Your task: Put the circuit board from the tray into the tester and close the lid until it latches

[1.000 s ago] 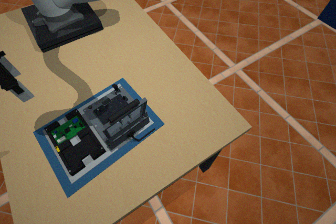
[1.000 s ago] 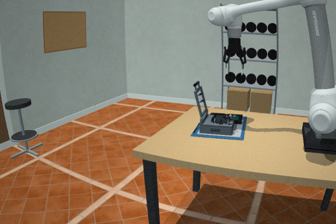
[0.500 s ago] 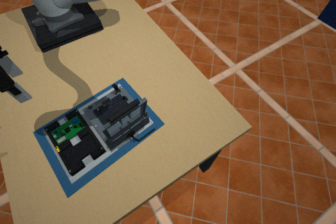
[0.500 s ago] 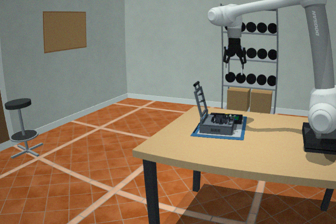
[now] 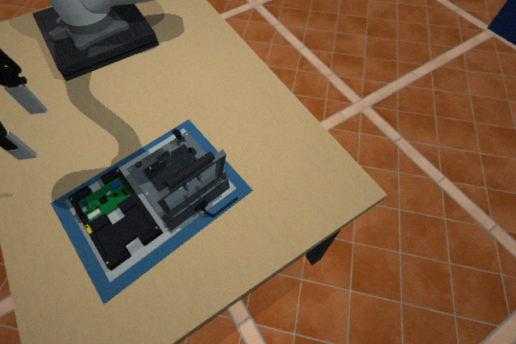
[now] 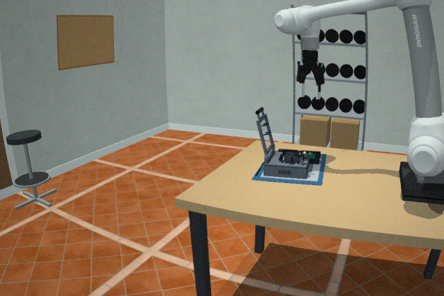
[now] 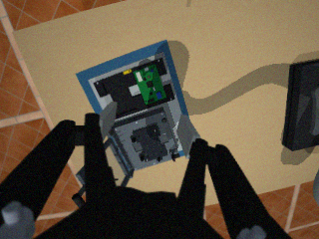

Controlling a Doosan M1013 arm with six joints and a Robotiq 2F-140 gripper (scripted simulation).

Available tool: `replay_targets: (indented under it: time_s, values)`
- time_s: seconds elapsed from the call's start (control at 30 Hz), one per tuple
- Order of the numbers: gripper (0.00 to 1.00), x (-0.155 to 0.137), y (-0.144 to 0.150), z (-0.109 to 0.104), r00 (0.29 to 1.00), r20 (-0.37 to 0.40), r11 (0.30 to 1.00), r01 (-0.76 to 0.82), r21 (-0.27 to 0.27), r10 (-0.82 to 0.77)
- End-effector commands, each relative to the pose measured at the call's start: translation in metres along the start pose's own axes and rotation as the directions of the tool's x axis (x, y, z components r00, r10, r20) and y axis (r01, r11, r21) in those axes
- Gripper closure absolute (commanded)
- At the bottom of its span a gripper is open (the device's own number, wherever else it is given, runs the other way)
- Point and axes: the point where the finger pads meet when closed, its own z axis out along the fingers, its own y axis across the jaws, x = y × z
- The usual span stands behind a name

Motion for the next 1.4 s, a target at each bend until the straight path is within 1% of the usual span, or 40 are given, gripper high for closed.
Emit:
replay_targets:
  time_s: [0.0,0.17,0.37,0.43,0.53,0.7,0.9,0.93,1.0,1.2,1.37]
  values:
    - [0.42,0.0,0.0,-0.0001,0.986,-0.006,0.986,-0.167,0.001,0.167]
    - [0.42,0.0,0.0,-0.0001,0.949,-0.006,0.949,-0.316,0.002,0.316]
    - [0.42,0.0,0.0,-0.0001,0.874,-0.006,0.874,-0.486,0.003,0.486]
    - [0.42,0.0,0.0,-0.0001,0.874,-0.006,0.874,-0.486,0.003,0.486]
    - [0.42,0.0,0.0,-0.0001,0.798,-0.005,0.798,-0.603,0.004,0.603]
    - [0.42,0.0,0.0,-0.0001,0.7,-0.005,0.7,-0.714,0.005,0.714]
    - [0.42,0.0,0.0,-0.0001,0.555,-0.004,0.555,-0.832,0.005,0.832]
    - [0.42,0.0,0.0,-0.0001,0.529,-0.004,0.529,-0.849,0.006,0.849]
    - [0.42,0.0,0.0,-0.0001,0.529,-0.004,0.529,-0.849,0.006,0.849]
    - [0.42,0.0,0.0,-0.0001,0.348,-0.002,0.348,-0.937,0.006,0.938]
    - [0.42,0.0,0.0,-0.0001,0.25,-0.002,0.25,-0.968,0.006,0.968]
